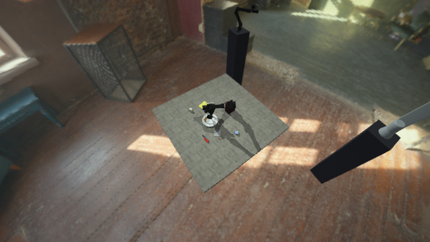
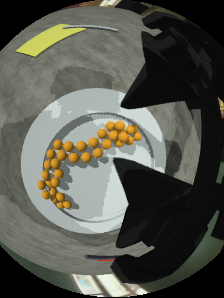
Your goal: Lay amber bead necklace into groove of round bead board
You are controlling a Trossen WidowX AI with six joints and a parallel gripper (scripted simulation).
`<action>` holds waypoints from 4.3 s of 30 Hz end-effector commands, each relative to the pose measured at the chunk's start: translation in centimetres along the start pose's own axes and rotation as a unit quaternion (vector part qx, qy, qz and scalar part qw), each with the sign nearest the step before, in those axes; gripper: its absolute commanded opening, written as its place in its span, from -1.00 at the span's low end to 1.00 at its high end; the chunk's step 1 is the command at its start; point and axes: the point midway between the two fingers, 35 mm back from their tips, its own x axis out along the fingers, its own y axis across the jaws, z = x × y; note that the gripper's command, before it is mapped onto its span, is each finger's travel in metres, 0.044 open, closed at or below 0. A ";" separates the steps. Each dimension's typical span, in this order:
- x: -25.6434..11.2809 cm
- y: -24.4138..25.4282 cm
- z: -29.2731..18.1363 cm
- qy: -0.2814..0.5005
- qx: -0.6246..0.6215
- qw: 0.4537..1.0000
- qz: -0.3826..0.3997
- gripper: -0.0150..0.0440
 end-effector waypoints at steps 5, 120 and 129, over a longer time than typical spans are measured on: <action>0.9 -0.1 -0.2 0.005 0.006 1.000 0.001 0.36; 0.1 2.7 -2.7 0.003 0.002 1.000 0.000 0.22; 0.0 2.6 -2.8 0.006 0.006 1.000 0.000 1.00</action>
